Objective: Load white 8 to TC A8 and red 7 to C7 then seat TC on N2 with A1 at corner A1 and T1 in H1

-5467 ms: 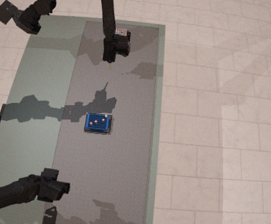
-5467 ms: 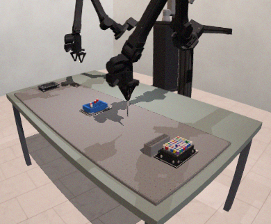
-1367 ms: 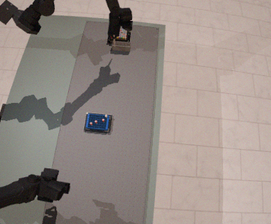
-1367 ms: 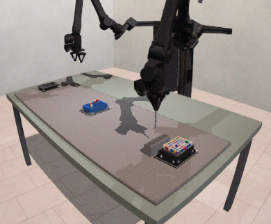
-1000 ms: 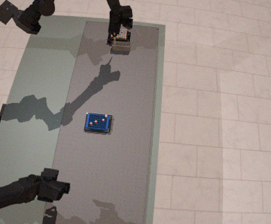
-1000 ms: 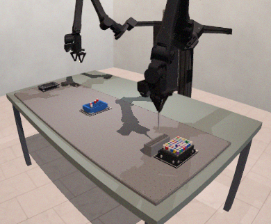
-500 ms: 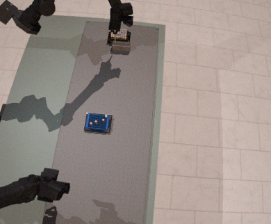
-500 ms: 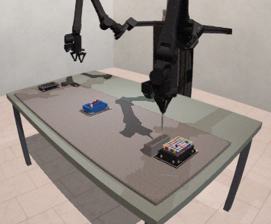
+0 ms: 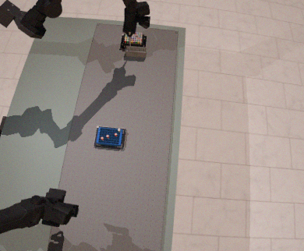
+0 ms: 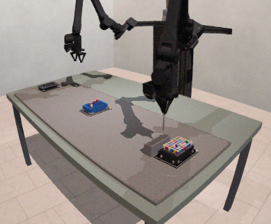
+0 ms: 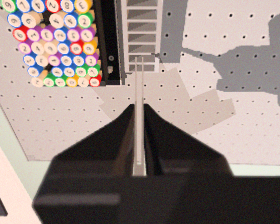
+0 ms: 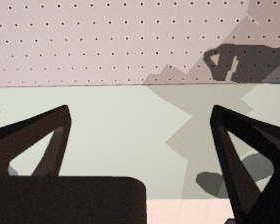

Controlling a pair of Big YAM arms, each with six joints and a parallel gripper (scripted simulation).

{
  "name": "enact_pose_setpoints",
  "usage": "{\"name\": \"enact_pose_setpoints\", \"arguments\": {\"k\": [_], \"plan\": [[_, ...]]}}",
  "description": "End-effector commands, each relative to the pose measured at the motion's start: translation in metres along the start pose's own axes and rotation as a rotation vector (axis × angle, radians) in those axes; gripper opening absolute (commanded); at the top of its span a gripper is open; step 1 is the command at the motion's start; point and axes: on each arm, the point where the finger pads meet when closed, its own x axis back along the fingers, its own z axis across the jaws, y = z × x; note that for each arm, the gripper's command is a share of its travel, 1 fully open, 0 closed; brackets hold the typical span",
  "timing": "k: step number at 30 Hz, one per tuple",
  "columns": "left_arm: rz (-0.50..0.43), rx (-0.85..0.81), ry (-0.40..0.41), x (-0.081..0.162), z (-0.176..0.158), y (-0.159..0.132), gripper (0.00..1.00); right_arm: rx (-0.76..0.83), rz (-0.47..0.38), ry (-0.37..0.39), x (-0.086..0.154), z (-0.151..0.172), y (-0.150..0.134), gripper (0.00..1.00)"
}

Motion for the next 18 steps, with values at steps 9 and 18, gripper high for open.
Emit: {"name": "enact_pose_setpoints", "arguments": {"k": [9, 18], "plan": [[-0.012, 0.000, 0.002, 0.0028, 0.0010, 0.0067, 0.07, 0.014, -0.005, 0.001, 0.0015, -0.0009, 0.0047, 1.00], [-0.011, 0.000, 0.001, 0.0027, 0.0003, 0.0072, 0.07, 0.014, -0.005, 0.001, 0.0015, -0.0009, 0.0047, 1.00]]}}
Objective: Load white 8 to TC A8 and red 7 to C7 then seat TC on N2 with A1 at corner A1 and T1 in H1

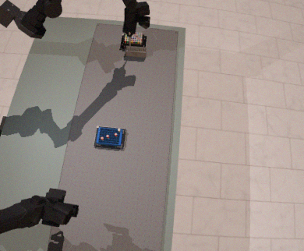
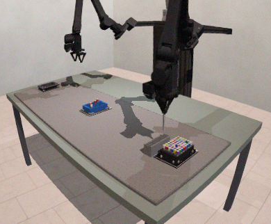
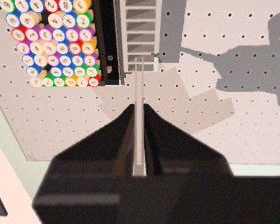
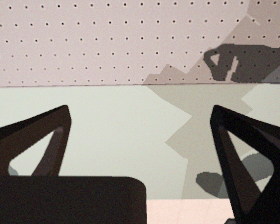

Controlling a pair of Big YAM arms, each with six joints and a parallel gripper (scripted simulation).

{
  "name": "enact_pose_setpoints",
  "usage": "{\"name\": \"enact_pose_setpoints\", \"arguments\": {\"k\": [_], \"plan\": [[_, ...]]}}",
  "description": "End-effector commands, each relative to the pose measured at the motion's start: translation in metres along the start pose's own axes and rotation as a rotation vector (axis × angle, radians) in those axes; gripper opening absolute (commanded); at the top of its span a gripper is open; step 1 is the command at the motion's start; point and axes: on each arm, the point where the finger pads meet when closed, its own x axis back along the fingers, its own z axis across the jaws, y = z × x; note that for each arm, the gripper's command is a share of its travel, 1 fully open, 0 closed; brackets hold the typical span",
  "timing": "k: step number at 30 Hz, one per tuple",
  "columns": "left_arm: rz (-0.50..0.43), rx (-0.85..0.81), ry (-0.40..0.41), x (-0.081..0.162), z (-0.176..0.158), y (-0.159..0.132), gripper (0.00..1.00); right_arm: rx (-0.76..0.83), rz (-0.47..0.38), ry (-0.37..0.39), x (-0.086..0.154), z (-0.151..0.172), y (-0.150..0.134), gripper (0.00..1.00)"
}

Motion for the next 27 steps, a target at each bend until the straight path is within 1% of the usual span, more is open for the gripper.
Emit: {"name": "enact_pose_setpoints", "arguments": {"k": [1, 10, 12, 13, 24, 25, 26, 27], "plan": [[-0.012, 0.001, 0.003, 0.0027, 0.0011, 0.0074, 0.07, 0.014, -0.005, 0.001, 0.0015, -0.0009, 0.0047, 1.00], [-0.012, 0.001, 0.003, 0.0027, 0.0006, 0.0078, 0.07, 0.014, -0.005, 0.001, 0.0015, -0.0009, 0.0047, 1.00], [0.000, 0.002, -0.010, -0.0016, -0.0057, 0.0099, 0.07, 0.014, -0.005, 0.001, 0.0015, -0.0009, 0.0047, 1.00], [-0.012, 0.001, 0.002, 0.0027, 0.0004, 0.0080, 0.07, 0.014, -0.005, 0.001, 0.0015, -0.0009, 0.0047, 1.00], [-0.012, 0.001, 0.002, 0.0027, 0.0001, 0.0086, 0.07, 0.014, -0.005, 0.001, 0.0015, -0.0009, 0.0047, 1.00], [-0.001, 0.003, -0.010, -0.0023, -0.0060, 0.0105, 0.07, 0.014, -0.005, 0.001, 0.0015, -0.0009, 0.0047, 1.00], [-0.001, 0.001, -0.010, -0.0023, -0.0062, 0.0105, 0.07, 0.014, -0.005, 0.001, 0.0015, -0.0009, 0.0047, 1.00], [-0.012, 0.001, 0.002, 0.0027, 0.0000, 0.0087, 0.07, 0.014, -0.005, 0.001, 0.0015, -0.0009, 0.0047, 1.00]]}}
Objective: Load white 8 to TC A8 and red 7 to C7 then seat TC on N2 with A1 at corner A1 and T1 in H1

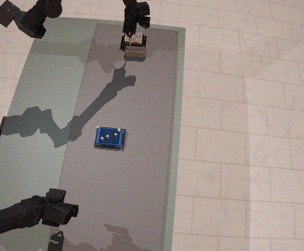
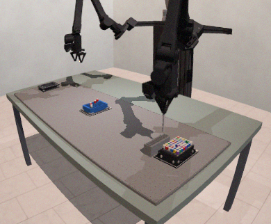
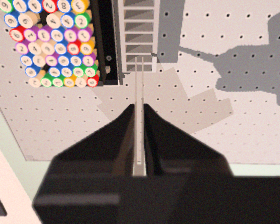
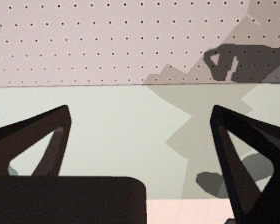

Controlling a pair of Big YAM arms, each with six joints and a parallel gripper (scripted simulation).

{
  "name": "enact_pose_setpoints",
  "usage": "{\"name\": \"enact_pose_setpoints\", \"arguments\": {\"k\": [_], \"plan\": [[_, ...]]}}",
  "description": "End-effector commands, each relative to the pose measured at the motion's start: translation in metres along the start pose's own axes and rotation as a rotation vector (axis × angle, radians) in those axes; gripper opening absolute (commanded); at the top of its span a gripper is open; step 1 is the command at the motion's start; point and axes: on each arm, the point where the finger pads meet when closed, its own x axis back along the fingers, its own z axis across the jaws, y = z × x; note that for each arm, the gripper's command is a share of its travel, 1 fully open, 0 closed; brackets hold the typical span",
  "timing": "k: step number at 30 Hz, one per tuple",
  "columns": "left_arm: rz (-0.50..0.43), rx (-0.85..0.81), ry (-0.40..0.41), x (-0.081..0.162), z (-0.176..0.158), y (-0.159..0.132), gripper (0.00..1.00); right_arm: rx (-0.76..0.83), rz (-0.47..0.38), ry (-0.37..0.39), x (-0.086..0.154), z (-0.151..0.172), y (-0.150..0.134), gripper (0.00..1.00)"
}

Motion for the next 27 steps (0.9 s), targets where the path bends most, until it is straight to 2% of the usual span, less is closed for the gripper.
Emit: {"name": "enact_pose_setpoints", "arguments": {"k": [1, 27], "plan": [[-0.013, 0.000, 0.004, 0.0024, 0.0018, 0.0082, 0.07, 0.014, -0.005, 0.001, 0.0015, -0.0009, 0.0047, 1.00], [-0.002, -0.002, -0.008, -0.0025, -0.0043, 0.0109, 0.07, 0.014, -0.005, 0.001, 0.0015, -0.0009, 0.0047, 1.00]]}}
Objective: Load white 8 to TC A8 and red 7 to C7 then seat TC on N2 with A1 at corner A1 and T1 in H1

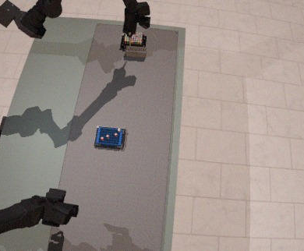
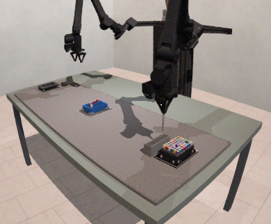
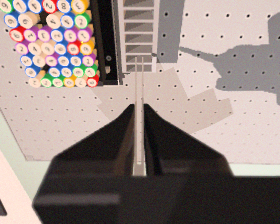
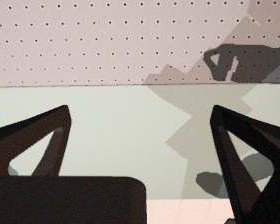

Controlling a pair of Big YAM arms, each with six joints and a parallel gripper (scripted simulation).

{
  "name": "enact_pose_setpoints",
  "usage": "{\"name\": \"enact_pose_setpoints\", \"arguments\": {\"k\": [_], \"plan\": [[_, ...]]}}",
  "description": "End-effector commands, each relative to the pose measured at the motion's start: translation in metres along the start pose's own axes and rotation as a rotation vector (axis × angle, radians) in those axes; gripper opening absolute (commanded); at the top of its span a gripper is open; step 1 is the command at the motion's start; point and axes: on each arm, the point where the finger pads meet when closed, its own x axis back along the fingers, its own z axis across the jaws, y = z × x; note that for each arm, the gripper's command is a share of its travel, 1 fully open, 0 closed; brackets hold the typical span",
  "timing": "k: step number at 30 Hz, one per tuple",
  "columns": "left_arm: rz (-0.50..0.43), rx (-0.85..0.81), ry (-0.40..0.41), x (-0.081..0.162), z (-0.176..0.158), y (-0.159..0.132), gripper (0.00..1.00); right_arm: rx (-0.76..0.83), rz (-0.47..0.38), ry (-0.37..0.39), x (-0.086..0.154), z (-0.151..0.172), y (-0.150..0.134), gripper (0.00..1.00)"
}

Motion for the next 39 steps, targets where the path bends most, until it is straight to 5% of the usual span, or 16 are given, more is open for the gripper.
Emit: {"name": "enact_pose_setpoints", "arguments": {"k": [1, 39], "plan": [[-0.014, 0.001, 0.005, 0.0024, 0.0022, 0.0088, 0.07, 0.014, -0.005, 0.001, 0.0015, -0.0009, 0.0047, 1.00], [-0.012, 0.001, 0.007, 0.0023, 0.0034, 0.0068, 0.07, 0.014, -0.005, 0.001, 0.0015, -0.0009, 0.0047, 1.00]]}}
